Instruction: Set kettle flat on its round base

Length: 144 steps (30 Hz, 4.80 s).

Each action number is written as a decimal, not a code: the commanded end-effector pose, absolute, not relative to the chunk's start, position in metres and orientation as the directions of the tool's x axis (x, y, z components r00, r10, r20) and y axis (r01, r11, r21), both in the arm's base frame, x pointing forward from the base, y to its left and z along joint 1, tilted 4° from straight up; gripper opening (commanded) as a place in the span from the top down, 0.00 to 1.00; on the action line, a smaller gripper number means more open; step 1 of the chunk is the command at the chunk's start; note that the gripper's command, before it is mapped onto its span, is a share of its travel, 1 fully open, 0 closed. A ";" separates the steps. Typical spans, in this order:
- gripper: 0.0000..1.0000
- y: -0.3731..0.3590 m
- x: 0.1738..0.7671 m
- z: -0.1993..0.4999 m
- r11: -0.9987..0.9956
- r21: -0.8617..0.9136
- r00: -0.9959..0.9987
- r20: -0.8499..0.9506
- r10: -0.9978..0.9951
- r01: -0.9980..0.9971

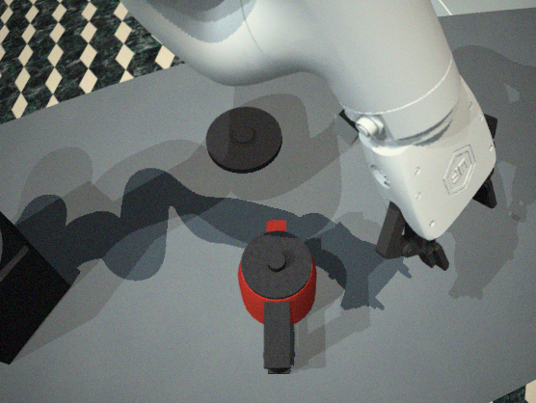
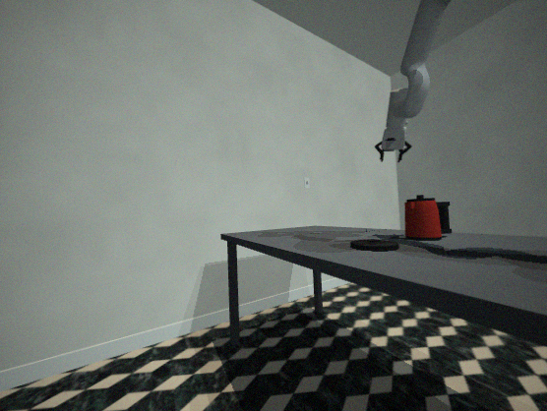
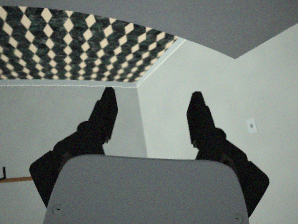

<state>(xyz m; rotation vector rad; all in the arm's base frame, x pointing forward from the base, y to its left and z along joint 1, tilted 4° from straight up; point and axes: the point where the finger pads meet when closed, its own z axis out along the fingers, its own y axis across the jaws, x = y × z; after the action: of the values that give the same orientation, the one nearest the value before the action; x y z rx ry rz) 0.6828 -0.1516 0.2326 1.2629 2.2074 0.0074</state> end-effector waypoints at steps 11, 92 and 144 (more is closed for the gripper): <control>0.19 -0.146 0.681 0.221 0.862 0.126 -0.690 -0.547 0.474 0.492; 0.19 -0.147 0.520 0.135 0.226 -0.068 -0.220 -0.075 -0.972 -0.972; 0.19 -0.150 0.510 0.132 0.157 -0.044 -0.154 -0.059 -0.986 -0.987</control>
<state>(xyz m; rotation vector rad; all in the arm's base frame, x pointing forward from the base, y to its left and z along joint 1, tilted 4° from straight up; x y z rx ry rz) 0.5096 -0.1501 0.1316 -1.9938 2.3329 0.0102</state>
